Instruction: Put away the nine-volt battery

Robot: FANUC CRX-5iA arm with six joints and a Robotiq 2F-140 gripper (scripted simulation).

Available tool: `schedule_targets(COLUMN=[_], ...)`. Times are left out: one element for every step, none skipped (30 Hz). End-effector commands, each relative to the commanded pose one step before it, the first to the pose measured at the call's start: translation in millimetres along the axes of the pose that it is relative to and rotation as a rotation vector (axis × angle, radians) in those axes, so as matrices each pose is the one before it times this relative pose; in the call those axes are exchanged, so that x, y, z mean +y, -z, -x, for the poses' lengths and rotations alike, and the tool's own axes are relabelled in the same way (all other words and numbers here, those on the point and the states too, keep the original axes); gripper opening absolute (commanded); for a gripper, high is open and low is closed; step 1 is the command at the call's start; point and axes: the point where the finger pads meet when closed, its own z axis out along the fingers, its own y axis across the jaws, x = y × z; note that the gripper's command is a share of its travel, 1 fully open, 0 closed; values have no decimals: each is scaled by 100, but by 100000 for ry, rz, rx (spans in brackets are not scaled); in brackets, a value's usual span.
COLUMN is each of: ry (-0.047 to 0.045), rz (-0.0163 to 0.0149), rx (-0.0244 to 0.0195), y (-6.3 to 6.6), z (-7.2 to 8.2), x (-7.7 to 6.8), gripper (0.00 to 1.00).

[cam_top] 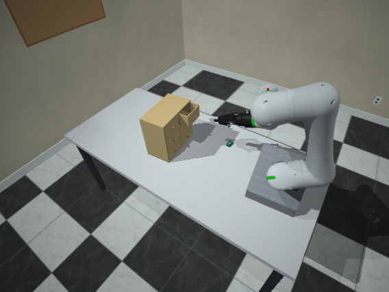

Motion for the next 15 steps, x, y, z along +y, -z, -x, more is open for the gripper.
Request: schedule_targets(ry=[33,0,0,0,0,0,0,0,0,0,0,0,0,0,0], rz=[-84,0,0,0,0,0,0,0,0,0,0,0,0,0,0], rx=[-107,0,0,0,0,0,0,0,0,0,0,0,0,0,0], y=[-682,-283,-304,0,0,-322,-335,-345,-351,-353,-351,-343,-333,-317,-298], z=[96,15,15,0,0,17,17,17,18,18,18,17,17,16,15], x=[-41,0,0,0,0,0,0,0,0,0,0,0,-1,0,0], gripper=[0,0,0,0,0,0,0,0,0,0,0,0,0,0,0])
